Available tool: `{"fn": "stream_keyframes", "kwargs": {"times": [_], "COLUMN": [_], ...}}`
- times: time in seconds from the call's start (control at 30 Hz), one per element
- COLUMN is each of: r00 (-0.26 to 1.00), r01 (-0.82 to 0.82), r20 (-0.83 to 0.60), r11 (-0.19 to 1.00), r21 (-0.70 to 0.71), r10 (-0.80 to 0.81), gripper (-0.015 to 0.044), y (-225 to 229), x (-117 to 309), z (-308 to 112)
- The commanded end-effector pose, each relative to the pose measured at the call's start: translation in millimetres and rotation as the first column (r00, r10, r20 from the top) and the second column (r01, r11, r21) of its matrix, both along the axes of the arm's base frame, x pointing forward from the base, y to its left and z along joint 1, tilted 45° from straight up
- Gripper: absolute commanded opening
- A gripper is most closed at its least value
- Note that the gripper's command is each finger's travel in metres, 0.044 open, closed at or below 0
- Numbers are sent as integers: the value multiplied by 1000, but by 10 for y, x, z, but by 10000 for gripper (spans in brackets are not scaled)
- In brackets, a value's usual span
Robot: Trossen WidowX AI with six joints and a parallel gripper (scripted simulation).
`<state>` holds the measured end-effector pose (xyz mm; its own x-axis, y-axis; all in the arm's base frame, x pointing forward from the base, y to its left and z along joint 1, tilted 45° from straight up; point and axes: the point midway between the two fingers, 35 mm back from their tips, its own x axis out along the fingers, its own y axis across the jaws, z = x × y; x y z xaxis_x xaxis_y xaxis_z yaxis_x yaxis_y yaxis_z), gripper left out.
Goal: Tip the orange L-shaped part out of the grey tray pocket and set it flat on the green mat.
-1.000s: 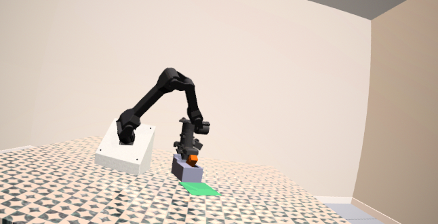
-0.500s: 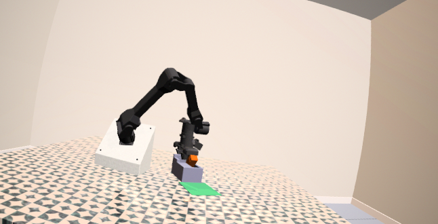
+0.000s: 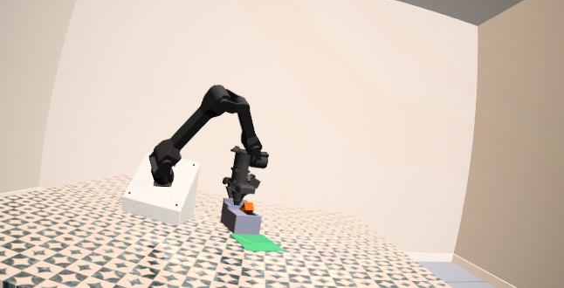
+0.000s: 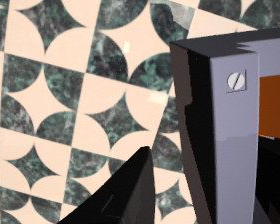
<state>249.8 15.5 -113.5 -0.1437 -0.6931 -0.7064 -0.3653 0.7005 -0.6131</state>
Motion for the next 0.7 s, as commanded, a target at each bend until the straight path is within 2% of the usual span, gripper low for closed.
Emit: {"fn": "stream_keyframes", "kwargs": {"times": [0.0, 0.17, 0.67], "r00": [1000, 1000, 1000], "r01": [2, 2, -4], "r20": [13, 13, 8], "r11": [1000, 1000, 1000], "r21": [10, 9, 5], "r10": [-2, -2, 4], "gripper": [180, 180, 180], "y": [245, 562, 537], "x": [108, 167, 165], "z": [255, 699, 669]}}
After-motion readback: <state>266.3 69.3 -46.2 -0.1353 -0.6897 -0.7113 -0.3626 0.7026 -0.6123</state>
